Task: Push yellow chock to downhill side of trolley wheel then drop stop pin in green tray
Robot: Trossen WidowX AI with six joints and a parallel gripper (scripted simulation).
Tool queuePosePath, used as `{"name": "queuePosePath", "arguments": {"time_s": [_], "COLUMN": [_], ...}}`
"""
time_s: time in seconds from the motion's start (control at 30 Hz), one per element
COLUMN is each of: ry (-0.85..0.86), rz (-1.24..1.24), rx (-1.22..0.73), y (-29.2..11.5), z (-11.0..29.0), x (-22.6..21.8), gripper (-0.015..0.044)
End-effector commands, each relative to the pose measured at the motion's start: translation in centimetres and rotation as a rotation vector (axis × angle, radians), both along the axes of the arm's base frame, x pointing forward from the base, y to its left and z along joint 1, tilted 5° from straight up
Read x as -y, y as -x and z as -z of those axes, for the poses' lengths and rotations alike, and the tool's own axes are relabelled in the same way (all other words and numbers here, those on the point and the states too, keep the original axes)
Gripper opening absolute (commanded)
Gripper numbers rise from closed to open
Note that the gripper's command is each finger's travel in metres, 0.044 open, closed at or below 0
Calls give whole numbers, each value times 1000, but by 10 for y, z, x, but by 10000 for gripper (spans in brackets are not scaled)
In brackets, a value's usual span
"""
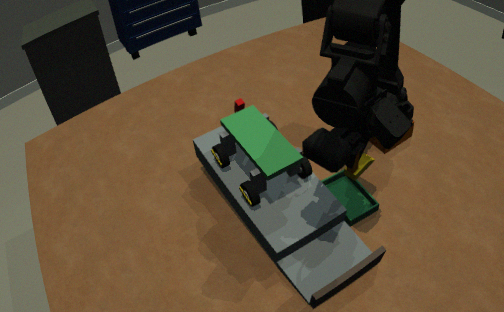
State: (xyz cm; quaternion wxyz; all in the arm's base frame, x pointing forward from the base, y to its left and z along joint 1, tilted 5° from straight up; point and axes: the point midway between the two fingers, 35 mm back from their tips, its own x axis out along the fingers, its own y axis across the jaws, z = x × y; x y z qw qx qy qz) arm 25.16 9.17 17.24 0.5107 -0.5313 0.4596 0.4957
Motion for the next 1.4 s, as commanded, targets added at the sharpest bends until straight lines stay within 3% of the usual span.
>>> {"name": "queuePosePath", "arguments": {"time_s": [0.0, 1.07, 1.37], "ry": [19, 188, 194], "rz": [-113, -1270, -1312], "rx": [1, -42, -44], "y": [-1, -2, -8], "z": [-1, -1, -1], "x": [-1, -6, -6], "gripper": [0, 0, 0]}}
